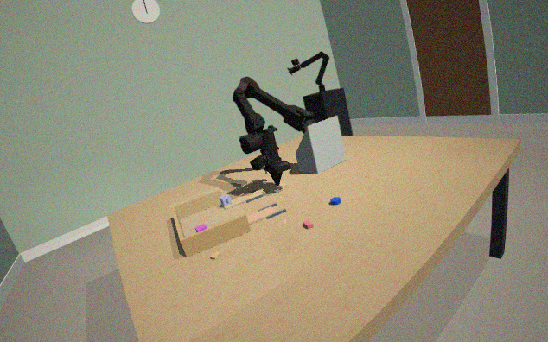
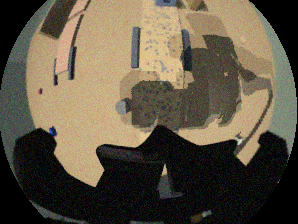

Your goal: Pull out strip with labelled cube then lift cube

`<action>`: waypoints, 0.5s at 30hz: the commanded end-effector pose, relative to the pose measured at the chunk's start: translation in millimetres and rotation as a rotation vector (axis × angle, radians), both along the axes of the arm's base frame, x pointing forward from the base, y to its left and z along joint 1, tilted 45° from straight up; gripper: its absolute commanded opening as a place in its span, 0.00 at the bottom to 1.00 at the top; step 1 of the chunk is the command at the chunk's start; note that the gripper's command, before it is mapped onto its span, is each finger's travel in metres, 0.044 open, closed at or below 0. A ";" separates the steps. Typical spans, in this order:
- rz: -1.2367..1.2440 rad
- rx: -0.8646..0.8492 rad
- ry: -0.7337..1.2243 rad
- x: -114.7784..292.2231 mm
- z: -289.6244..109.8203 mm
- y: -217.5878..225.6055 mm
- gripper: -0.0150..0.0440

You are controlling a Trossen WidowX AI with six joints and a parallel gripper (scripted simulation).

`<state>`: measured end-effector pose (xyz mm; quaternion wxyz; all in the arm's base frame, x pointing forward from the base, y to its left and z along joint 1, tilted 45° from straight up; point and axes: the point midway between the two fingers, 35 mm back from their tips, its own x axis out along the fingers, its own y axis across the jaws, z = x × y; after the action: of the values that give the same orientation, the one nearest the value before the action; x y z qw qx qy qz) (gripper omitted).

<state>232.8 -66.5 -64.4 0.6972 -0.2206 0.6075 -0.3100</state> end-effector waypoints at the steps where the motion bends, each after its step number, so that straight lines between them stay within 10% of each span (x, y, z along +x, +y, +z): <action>1: -0.014 0.003 0.025 -15.8 -3.4 -2.9 0.25; 15: -0.014 0.003 0.026 -35.2 -6.1 -1.4 0.25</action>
<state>212.4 -64.7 -67.6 0.6977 -0.2207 0.6071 -0.3098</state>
